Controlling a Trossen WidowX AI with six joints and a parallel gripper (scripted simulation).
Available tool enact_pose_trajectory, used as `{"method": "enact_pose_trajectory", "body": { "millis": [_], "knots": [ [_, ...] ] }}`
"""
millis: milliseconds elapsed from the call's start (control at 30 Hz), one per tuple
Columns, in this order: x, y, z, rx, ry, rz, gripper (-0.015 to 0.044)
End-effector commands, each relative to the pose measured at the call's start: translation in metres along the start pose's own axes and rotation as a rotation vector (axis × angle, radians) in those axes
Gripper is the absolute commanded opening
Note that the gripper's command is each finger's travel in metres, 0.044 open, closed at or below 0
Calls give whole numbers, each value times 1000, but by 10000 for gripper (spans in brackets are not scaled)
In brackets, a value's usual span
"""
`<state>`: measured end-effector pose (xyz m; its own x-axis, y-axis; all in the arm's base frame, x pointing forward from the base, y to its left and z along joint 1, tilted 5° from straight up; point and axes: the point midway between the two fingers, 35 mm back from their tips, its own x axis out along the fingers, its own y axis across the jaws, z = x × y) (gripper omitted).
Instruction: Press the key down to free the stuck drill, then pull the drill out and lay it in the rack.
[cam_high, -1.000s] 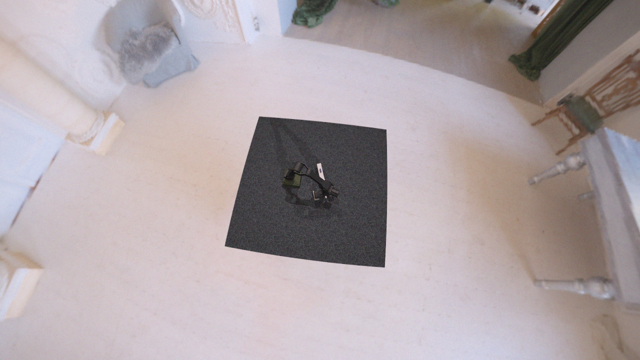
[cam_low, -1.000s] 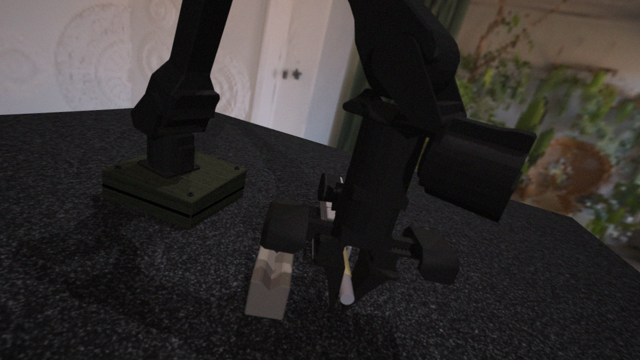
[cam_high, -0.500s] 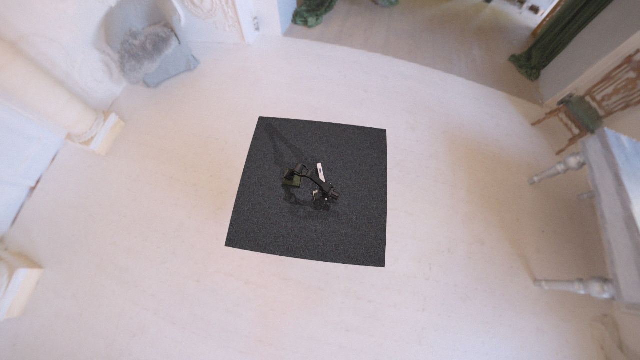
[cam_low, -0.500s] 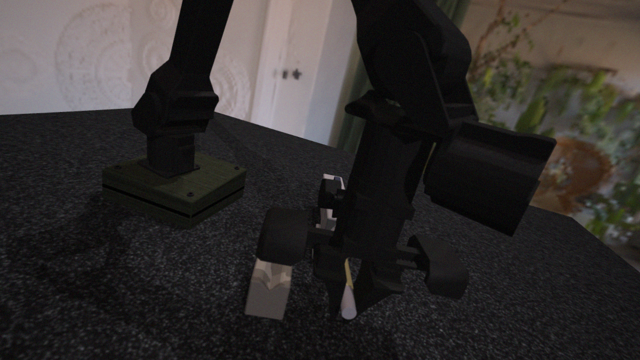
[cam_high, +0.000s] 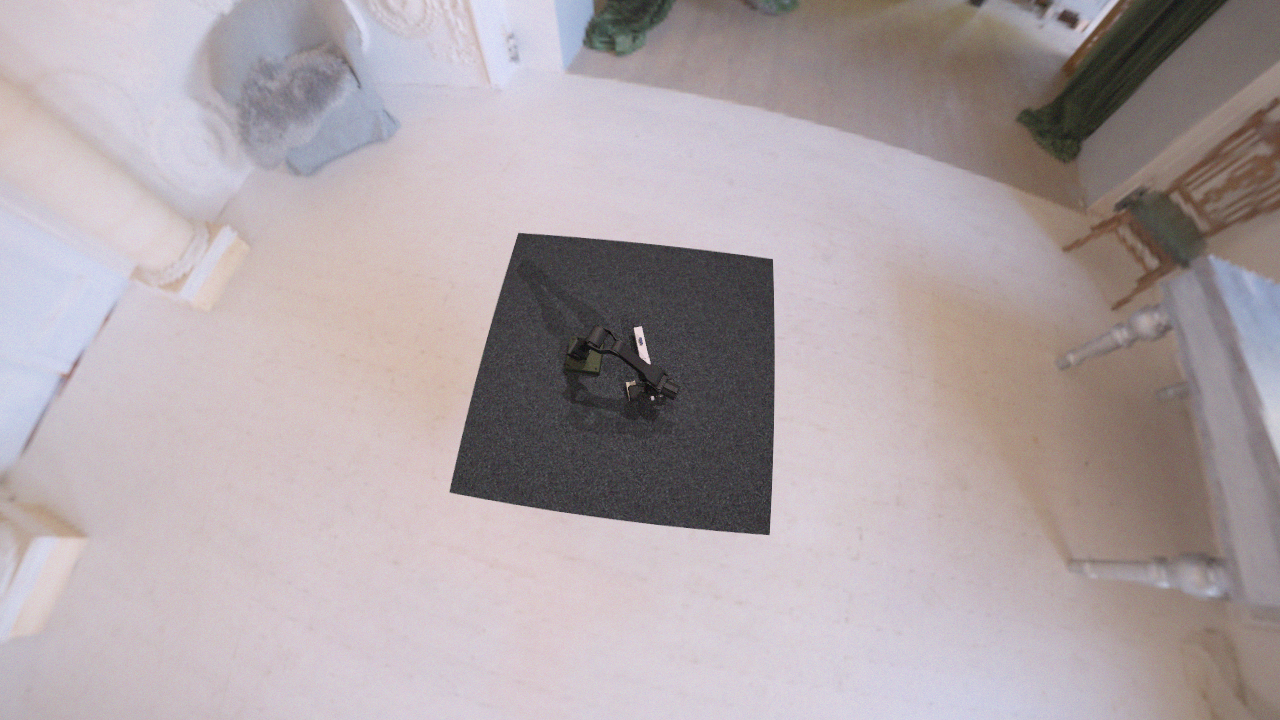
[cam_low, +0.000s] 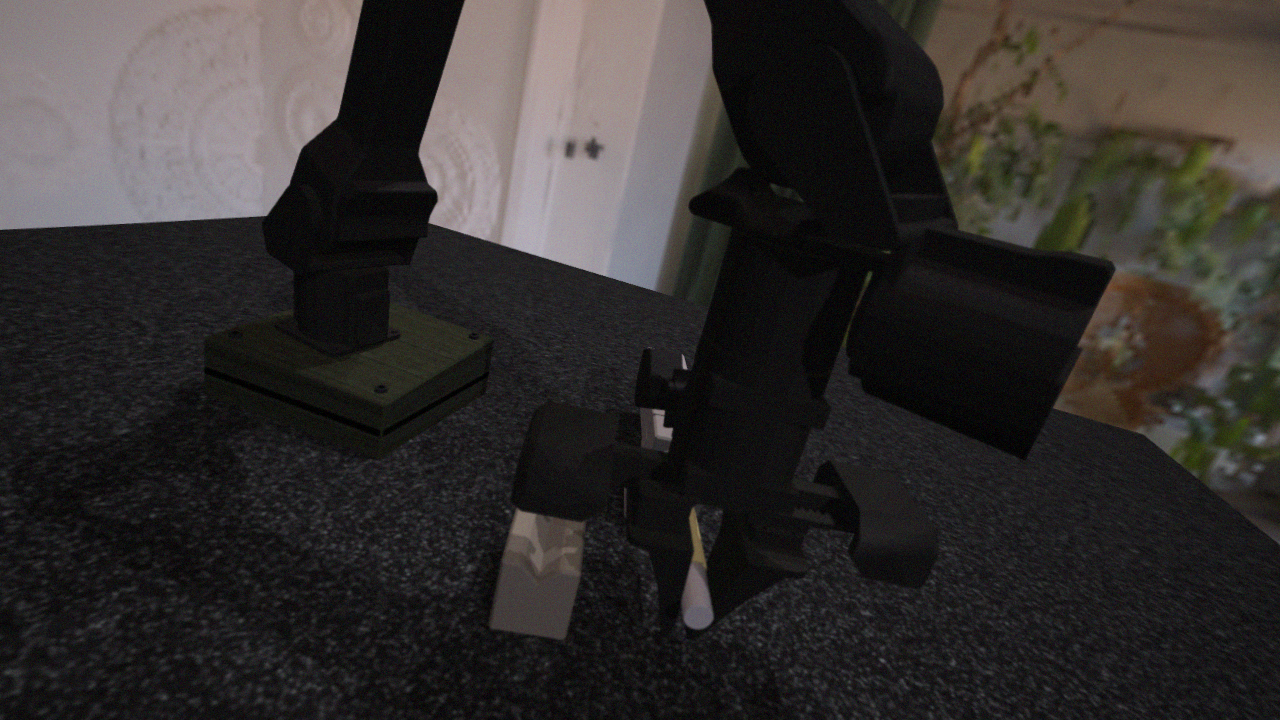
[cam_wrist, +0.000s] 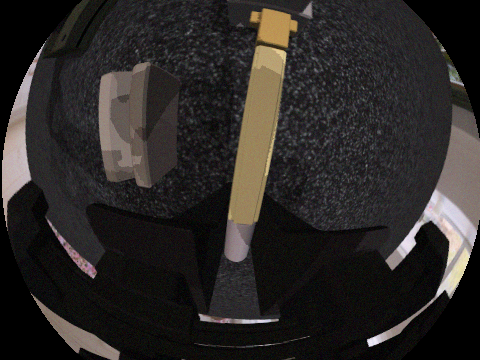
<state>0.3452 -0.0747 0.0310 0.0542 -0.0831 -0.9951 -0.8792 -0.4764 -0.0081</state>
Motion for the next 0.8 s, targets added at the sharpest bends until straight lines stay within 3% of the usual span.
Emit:
{"method": "enact_pose_trajectory", "body": {
  "millis": [0,767],
  "knots": [
    [-3,0,0,-4,0,-5,0],
    [-10,2,1,-4,0,-5,0]
  ]
}}
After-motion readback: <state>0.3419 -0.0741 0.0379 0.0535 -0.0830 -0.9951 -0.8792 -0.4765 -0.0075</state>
